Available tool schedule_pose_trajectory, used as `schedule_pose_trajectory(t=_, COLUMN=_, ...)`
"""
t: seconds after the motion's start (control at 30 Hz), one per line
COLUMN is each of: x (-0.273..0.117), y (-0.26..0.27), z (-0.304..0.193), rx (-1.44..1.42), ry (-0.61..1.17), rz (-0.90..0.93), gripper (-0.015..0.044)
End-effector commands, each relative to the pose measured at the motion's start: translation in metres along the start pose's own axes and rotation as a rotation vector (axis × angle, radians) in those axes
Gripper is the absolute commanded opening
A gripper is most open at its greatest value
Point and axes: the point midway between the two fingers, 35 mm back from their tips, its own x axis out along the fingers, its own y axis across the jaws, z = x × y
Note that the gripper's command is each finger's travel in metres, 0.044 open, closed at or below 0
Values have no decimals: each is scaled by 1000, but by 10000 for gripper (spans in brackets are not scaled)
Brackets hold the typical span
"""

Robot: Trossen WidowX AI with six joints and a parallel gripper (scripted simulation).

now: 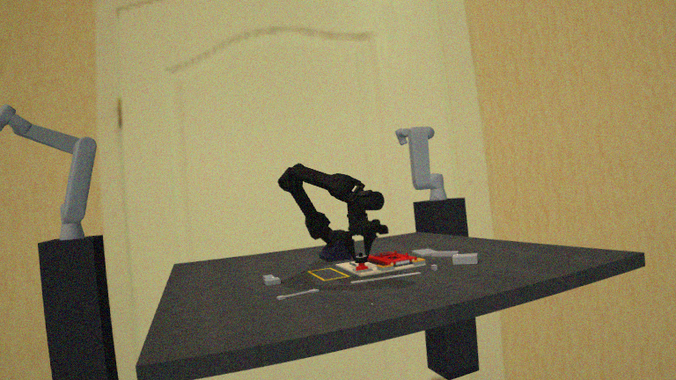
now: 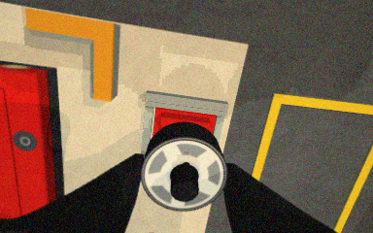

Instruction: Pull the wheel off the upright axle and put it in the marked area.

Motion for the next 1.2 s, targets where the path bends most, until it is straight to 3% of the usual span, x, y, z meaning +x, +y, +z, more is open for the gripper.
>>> schedule_pose_trajectory(t=0.0, x=-5, y=0, z=1, rx=-1, ry=-5, rz=1, gripper=0)
schedule_pose_trajectory(t=1.17, x=-17, y=1, z=1, rx=-3, ry=-8, rz=1, gripper=0)
